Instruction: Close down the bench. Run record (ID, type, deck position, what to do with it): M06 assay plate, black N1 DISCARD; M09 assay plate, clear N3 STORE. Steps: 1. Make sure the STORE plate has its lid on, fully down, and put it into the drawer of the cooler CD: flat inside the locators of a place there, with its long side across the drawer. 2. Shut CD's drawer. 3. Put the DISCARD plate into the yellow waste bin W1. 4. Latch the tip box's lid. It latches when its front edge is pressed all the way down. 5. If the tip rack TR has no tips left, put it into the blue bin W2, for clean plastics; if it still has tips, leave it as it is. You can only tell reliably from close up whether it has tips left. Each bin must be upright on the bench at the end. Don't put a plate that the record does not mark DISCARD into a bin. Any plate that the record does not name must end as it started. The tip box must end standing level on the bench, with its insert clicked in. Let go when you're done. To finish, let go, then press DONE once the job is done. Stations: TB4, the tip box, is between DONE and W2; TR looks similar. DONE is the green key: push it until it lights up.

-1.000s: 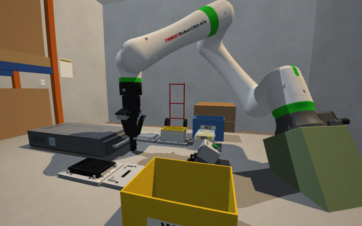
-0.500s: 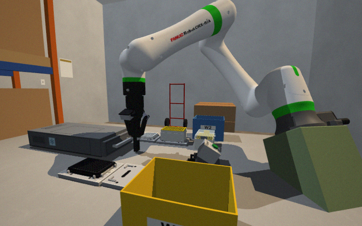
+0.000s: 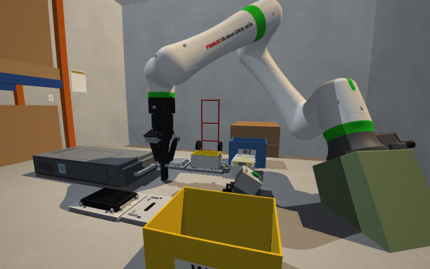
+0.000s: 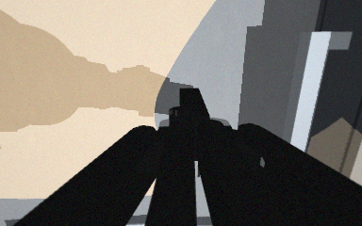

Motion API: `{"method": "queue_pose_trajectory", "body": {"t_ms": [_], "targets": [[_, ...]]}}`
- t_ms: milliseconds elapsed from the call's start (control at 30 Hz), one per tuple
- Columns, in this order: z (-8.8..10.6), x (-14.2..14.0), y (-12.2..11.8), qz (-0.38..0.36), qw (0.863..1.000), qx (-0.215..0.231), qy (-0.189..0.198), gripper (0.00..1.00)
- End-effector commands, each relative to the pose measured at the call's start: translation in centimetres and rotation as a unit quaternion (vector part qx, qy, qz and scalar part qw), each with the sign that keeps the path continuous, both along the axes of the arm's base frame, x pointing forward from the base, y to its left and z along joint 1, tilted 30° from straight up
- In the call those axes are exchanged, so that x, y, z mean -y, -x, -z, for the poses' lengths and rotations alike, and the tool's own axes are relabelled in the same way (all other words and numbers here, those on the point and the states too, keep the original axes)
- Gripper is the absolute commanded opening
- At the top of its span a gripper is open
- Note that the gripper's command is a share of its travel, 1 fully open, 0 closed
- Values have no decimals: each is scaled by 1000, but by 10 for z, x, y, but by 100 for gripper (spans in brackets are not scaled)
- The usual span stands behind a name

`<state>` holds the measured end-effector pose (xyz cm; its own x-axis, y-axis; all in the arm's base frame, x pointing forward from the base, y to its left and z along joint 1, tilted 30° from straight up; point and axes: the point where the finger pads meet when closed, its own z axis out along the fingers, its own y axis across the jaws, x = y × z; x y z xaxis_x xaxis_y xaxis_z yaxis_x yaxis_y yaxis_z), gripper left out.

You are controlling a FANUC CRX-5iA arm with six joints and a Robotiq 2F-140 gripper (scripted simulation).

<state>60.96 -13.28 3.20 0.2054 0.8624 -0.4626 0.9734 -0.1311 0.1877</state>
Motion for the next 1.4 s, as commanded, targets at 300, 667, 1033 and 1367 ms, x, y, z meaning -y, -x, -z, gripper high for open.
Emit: {"method": "queue_pose_trajectory", "body": {"t_ms": [300, 667, 1033, 1367], "targets": [[-10, -6, 1, 0, 1000, 1, 0, 10], [-20, -12, 2, 0, 1000, 1, 0, 10], [-32, -18, 3, 0, 1000, 1, 0, 10], [-42, -24, 4, 0, 1000, 1, 0, 10]]}}
